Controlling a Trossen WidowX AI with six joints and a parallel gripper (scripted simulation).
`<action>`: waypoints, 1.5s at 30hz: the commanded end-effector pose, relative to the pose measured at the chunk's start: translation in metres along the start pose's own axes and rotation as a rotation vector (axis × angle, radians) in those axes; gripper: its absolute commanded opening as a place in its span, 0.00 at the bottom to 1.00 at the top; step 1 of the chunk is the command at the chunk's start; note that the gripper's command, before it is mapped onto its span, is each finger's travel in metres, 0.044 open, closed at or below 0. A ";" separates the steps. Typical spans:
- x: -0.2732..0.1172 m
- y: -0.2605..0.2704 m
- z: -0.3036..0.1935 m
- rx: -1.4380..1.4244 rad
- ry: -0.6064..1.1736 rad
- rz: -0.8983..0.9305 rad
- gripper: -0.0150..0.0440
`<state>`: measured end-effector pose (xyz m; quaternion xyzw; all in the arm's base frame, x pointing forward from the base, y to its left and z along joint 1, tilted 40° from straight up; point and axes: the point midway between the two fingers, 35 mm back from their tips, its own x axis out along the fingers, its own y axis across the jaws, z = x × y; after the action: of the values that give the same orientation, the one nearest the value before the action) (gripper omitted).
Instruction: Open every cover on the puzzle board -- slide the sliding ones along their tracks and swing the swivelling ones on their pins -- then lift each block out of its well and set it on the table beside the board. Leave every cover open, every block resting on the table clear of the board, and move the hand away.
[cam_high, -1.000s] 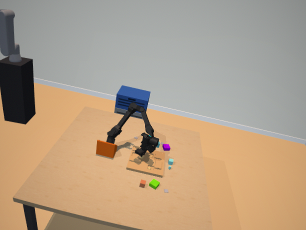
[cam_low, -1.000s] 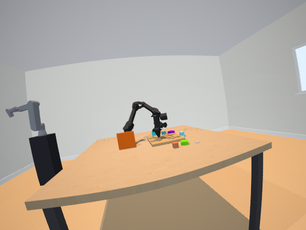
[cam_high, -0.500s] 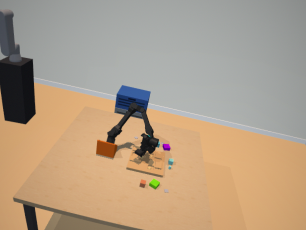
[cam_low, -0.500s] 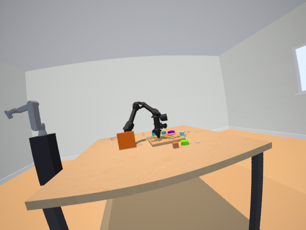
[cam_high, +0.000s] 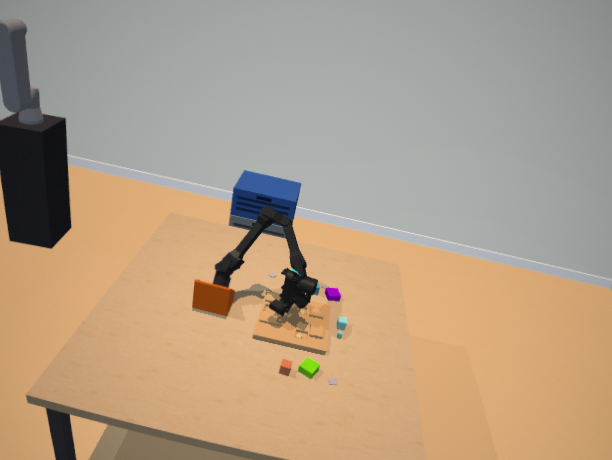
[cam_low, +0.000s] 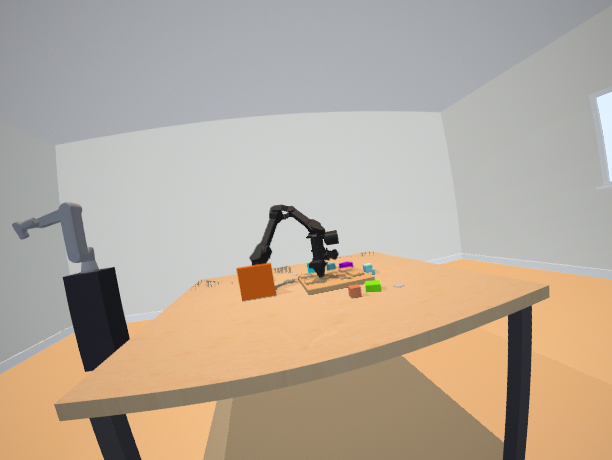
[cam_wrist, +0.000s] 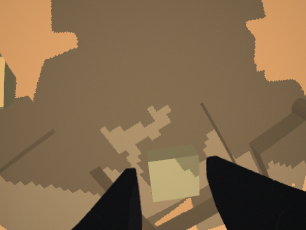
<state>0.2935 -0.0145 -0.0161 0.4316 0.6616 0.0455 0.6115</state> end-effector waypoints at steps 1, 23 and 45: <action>0.004 0.000 -0.002 0.007 0.009 0.002 0.50; -0.006 0.000 0.000 0.002 0.003 -0.001 0.39; -0.034 -0.001 0.000 0.006 0.007 -0.001 0.39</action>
<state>0.2889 -0.0330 0.0053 0.4363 0.6638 0.0438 0.6059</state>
